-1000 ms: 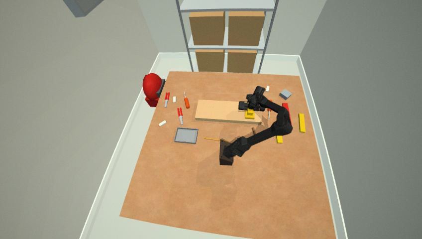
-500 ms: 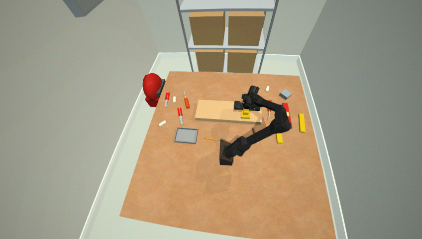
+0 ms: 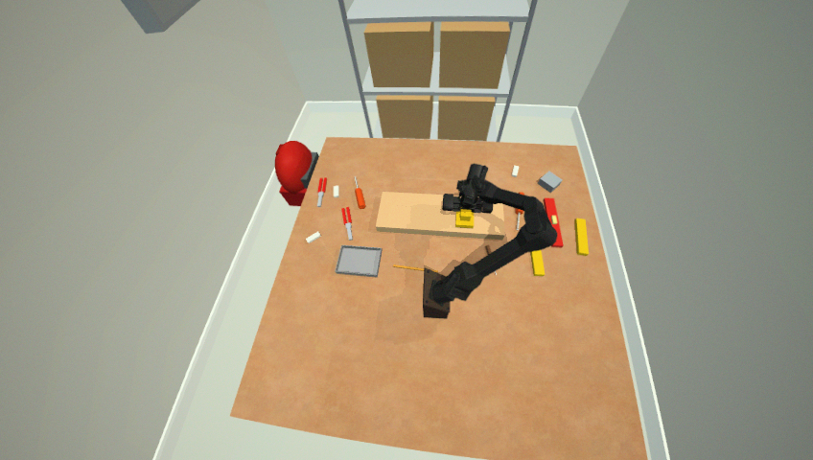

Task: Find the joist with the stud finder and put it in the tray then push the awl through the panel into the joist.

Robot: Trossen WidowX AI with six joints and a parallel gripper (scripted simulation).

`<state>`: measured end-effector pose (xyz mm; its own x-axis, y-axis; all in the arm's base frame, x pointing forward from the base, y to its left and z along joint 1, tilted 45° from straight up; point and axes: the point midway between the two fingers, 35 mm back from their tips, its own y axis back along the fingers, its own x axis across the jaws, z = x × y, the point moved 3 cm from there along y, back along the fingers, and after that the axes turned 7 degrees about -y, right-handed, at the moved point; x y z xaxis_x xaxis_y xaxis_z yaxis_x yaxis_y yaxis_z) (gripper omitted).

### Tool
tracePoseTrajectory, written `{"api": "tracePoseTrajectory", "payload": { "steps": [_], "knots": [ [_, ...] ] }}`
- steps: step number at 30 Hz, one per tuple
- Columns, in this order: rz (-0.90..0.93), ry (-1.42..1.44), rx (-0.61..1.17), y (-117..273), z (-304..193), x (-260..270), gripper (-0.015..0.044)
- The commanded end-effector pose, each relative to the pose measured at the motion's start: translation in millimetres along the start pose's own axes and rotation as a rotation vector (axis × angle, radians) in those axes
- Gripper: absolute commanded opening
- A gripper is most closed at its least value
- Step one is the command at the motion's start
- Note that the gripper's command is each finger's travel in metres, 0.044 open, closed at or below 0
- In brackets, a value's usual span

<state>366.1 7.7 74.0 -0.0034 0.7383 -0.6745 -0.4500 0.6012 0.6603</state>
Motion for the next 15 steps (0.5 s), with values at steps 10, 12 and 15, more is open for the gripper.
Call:
{"api": "tracePoseTrajectory", "payload": {
  "steps": [10,12,15],
  "knots": [
    [0.003,0.002,0.001,-0.5,-4.8,32.0,0.0],
    [0.003,0.002,0.001,-0.5,-5.4,36.3,0.0],
    [0.003,0.002,0.001,-0.5,-6.2,42.8,0.0]
  ]
}}
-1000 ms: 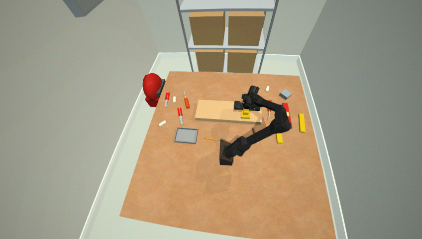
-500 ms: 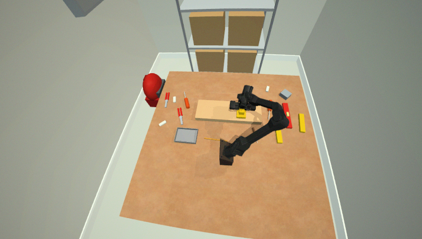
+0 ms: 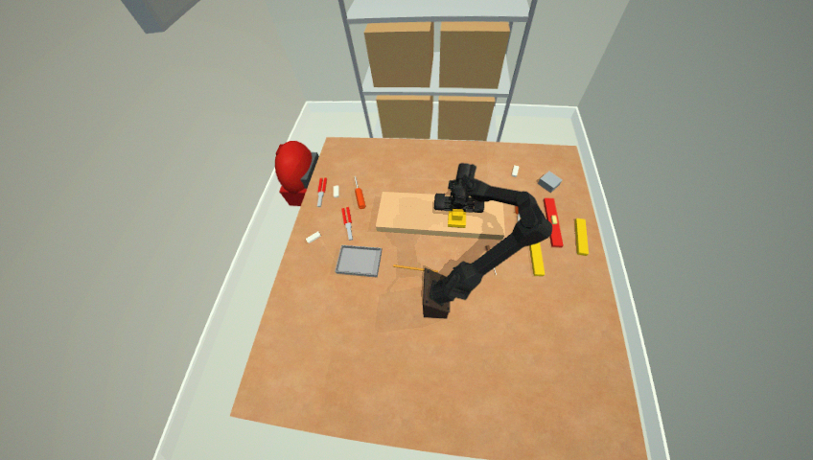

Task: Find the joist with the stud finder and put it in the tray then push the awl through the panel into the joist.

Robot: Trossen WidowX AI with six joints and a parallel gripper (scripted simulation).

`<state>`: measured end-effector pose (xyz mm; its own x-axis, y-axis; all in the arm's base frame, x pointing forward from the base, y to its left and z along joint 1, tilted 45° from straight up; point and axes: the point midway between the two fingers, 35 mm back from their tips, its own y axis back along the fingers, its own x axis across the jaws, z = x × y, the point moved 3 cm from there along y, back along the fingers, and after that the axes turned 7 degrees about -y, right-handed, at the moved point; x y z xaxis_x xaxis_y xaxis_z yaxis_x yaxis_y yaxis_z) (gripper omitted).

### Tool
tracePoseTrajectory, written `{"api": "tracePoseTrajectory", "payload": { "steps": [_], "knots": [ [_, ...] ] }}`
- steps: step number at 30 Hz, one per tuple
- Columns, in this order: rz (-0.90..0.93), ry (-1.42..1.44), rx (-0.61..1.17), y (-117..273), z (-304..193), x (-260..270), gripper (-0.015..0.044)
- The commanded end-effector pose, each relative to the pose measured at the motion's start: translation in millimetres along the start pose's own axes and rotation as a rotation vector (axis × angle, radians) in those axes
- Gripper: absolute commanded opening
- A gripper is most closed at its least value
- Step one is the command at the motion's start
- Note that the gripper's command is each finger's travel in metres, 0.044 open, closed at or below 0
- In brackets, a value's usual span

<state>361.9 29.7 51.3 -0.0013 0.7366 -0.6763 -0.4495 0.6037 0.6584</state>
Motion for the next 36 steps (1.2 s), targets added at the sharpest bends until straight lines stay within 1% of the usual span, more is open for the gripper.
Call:
{"api": "tracePoseTrajectory", "payload": {
  "steps": [1,36],
  "knots": [
    [0.006,0.003,0.001,-0.6,-1.9,13.3,0.0],
    [0.01,0.001,0.001,0.4,-11.5,88.3,0.0]
  ]
}}
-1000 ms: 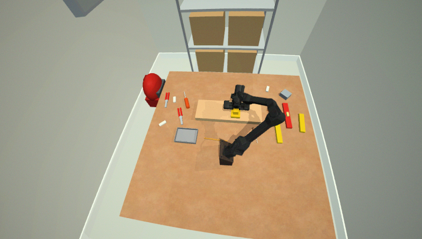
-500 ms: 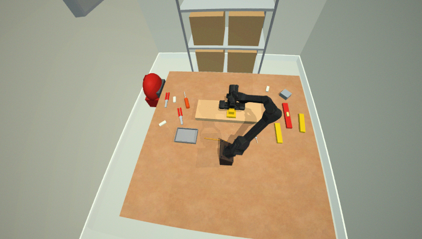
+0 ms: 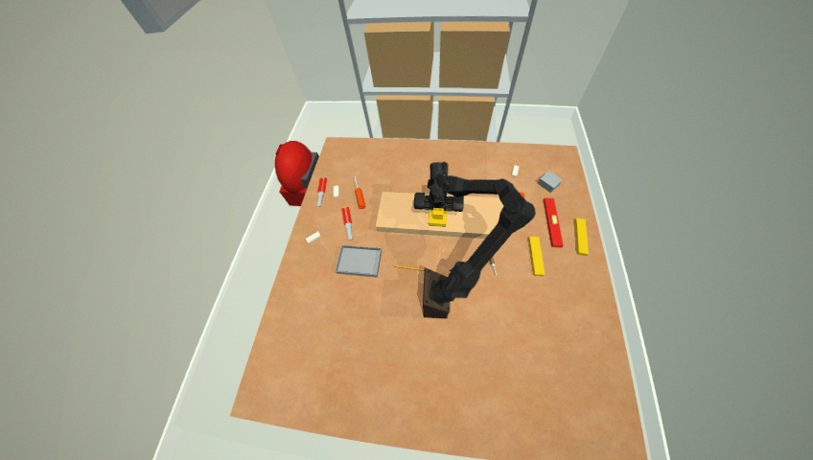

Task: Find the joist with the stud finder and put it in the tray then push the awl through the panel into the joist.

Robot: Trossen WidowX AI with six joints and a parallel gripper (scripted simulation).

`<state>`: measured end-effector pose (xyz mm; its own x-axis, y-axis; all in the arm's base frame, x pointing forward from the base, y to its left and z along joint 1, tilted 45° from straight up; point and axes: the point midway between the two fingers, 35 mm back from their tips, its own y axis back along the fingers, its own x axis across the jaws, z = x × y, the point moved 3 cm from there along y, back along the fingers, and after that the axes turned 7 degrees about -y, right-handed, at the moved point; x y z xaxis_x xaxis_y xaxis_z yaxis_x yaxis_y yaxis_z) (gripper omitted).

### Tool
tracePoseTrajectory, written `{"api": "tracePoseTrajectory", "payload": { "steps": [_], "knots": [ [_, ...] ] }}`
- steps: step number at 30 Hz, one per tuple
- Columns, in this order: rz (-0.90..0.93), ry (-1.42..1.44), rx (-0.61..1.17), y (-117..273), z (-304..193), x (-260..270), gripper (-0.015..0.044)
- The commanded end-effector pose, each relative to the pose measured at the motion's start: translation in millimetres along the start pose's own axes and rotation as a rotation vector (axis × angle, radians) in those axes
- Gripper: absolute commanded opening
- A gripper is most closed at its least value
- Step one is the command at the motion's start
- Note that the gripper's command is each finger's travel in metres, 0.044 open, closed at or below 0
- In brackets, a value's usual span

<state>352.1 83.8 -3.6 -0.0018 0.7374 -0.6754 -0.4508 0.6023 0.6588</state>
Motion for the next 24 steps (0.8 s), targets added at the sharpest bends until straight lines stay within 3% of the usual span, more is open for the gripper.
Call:
{"api": "tracePoseTrajectory", "payload": {
  "steps": [1,24],
  "knots": [
    [0.009,0.001,0.002,-0.5,-1.4,13.5,0.0],
    [0.011,0.0,0.002,0.5,-7.4,62.7,0.0]
  ]
}}
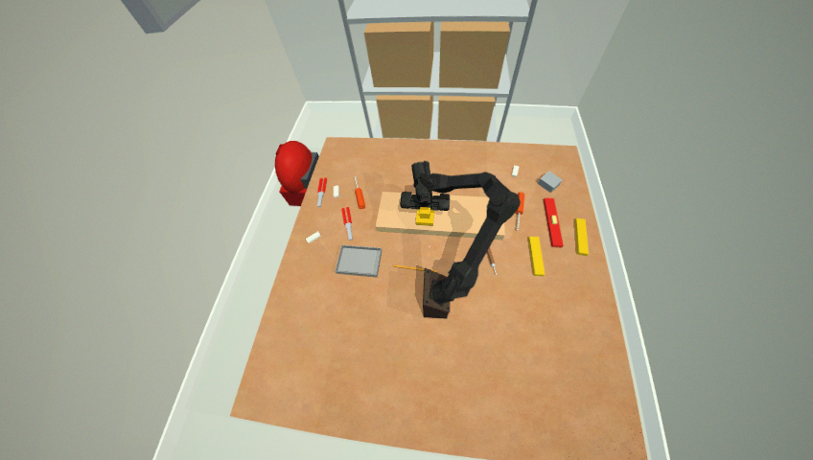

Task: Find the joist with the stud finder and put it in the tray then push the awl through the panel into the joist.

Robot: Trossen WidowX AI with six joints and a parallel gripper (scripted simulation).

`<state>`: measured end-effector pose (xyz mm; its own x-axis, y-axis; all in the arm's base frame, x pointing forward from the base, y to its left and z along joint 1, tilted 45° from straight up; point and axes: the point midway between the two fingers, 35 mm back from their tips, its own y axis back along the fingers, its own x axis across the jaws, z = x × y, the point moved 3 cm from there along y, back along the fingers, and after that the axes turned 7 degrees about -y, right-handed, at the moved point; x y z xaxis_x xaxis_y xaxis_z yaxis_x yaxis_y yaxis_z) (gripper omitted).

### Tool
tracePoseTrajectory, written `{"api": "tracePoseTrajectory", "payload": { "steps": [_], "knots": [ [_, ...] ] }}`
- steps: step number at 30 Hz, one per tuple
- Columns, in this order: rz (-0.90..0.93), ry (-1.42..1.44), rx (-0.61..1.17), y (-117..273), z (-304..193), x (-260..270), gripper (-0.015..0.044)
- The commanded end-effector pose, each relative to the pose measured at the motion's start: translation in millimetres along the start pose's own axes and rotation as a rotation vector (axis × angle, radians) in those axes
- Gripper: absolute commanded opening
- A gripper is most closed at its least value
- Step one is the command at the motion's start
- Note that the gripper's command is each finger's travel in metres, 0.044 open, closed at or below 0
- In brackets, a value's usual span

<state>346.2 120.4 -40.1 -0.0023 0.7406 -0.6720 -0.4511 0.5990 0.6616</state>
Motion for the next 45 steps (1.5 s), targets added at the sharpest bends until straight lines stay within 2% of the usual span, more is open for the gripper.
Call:
{"api": "tracePoseTrajectory", "payload": {
  "steps": [1,45],
  "knots": [
    [0.007,0.001,0.002,-0.2,-1.6,13.2,0.0],
    [0.013,-0.002,0.001,2.1,-12.9,107.2,0.0]
  ]
}}
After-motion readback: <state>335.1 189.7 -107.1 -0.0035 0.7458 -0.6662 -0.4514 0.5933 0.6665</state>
